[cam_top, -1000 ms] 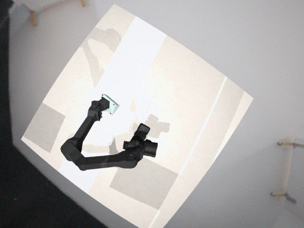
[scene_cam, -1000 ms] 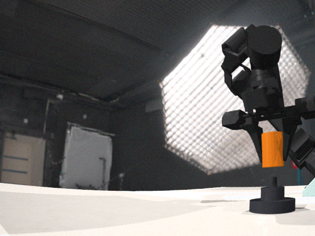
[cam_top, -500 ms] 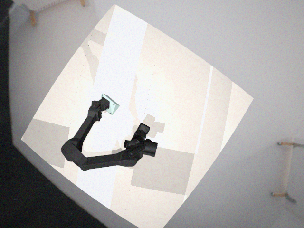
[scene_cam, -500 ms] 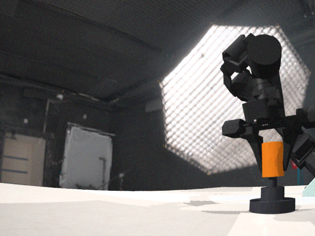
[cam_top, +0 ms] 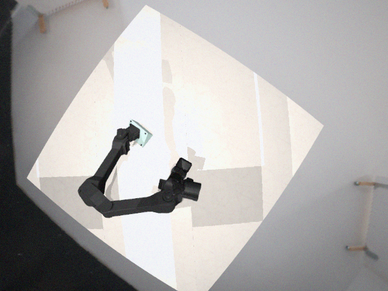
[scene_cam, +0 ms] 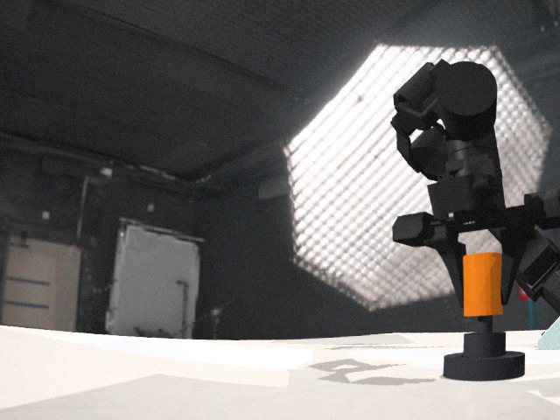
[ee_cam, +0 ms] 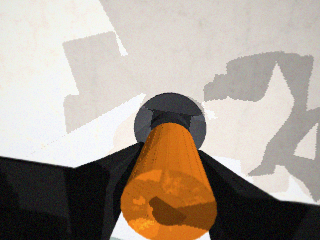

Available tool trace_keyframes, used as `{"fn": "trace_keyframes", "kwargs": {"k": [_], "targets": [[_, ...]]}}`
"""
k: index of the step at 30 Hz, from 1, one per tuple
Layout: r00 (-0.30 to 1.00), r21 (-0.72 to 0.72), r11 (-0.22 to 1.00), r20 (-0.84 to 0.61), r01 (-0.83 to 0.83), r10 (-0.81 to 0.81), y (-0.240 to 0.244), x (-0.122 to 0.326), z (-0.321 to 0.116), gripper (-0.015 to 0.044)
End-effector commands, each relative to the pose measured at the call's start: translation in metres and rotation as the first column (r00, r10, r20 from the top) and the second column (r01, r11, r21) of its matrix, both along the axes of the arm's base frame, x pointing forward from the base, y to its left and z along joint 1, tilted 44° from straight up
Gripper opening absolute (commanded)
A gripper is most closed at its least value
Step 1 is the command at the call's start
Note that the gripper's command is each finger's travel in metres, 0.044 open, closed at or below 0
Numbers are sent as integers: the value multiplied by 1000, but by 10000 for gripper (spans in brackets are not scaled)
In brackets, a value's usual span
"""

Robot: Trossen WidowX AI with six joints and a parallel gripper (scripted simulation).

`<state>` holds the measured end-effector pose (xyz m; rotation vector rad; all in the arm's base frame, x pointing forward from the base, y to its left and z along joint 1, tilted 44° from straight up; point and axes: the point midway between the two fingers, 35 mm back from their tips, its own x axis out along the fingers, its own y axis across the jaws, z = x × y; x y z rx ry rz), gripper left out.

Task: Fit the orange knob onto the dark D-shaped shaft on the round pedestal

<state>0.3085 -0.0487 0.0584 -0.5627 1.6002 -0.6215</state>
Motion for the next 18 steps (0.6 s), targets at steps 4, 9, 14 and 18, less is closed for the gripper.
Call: {"fn": "trace_keyframes", "kwargs": {"k": [4,9,14,18], "targets": [[1000,-2,1000,0,-7,7,1,0,0,0],[1000,-2,1000,-1,-7,7,4,-1,3,0],[992,16,995,-83,-96,97,5,-2,2,0],[977,33,987,-139,-156,159,6,-4,0,0]]}}
